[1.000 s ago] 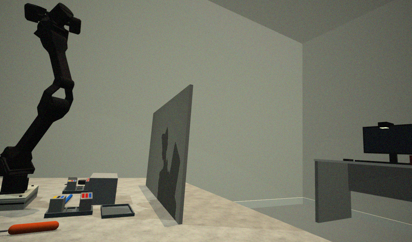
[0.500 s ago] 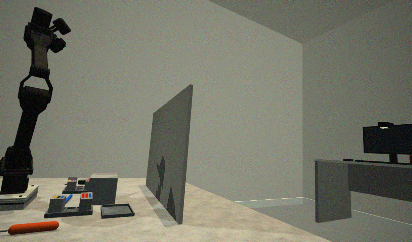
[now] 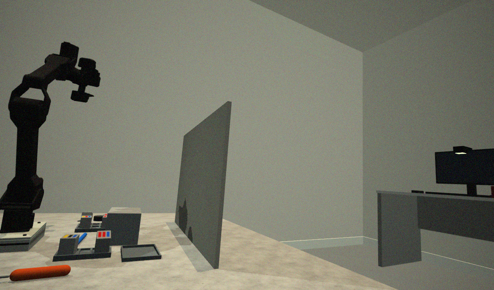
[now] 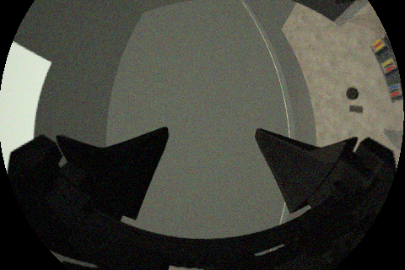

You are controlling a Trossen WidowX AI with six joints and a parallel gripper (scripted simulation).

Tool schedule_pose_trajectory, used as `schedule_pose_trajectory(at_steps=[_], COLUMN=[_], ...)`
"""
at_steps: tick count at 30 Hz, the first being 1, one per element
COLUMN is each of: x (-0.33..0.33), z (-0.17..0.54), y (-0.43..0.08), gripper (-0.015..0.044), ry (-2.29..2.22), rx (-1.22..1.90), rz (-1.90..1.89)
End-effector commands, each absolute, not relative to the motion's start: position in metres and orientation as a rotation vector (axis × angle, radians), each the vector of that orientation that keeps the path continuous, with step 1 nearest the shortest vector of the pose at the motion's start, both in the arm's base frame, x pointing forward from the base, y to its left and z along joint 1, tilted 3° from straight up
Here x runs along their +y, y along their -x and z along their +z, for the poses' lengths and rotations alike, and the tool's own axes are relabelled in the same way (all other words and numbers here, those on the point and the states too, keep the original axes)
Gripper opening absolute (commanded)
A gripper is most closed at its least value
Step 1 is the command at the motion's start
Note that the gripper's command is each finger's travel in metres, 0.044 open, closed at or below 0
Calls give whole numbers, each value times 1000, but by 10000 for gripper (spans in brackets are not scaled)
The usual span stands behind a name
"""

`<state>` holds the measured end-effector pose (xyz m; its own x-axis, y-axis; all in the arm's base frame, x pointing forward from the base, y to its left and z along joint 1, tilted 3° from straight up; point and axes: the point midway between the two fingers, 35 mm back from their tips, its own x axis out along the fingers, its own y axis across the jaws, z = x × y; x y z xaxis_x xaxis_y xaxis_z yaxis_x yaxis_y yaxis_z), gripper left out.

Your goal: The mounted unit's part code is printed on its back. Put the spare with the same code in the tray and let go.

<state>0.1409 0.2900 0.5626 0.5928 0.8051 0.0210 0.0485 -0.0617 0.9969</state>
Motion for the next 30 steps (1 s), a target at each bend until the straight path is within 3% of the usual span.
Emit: schedule_pose_trajectory(at_steps=[1, 11, 18, 30], x=[294, 246, 170, 6], z=[521, 432, 352, 232], y=[-193, -307, -370, -389], gripper=[440, 440, 440, 440], ry=[-1293, -862, -506, -156], rx=[677, 638, 790, 1306], rz=[568, 211, -27, -227])
